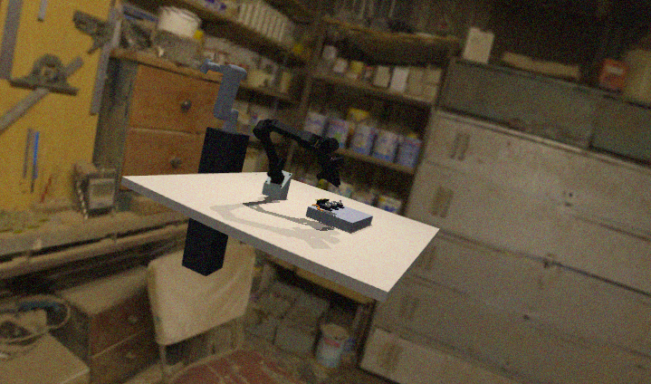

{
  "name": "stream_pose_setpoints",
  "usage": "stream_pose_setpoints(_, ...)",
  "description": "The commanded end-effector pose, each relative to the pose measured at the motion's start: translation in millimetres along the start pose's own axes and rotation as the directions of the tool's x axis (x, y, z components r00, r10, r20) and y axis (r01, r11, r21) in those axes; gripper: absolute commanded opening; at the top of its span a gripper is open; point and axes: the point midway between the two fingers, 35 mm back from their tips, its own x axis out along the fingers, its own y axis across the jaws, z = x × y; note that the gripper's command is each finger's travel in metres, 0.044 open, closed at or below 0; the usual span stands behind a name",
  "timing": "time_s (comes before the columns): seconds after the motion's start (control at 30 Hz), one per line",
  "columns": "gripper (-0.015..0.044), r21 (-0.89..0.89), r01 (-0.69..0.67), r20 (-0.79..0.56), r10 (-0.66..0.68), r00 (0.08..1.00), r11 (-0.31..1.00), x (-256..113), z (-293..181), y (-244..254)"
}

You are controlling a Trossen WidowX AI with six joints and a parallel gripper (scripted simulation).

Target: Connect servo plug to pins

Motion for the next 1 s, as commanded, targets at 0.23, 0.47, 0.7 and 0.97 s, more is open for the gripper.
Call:
stream_pose_setpoints(0.23,0.0115,-0.221,0.017,-0.279,-0.08,0.957,0.975,30,-27,-4)
stream_pose_setpoints(0.47,0.0115,-0.365,-0.023,-0.431,-0.147,0.89,0.931,43,-43,-8)
stream_pose_setpoints(0.7,0.0115,-0.497,-0.102,-0.554,-0.224,0.802,0.862,53,-57,-13)
stream_pose_setpoints(0.97,0.0115,-0.569,-0.17,-0.615,-0.279,0.737,0.805,58,-65,-17)
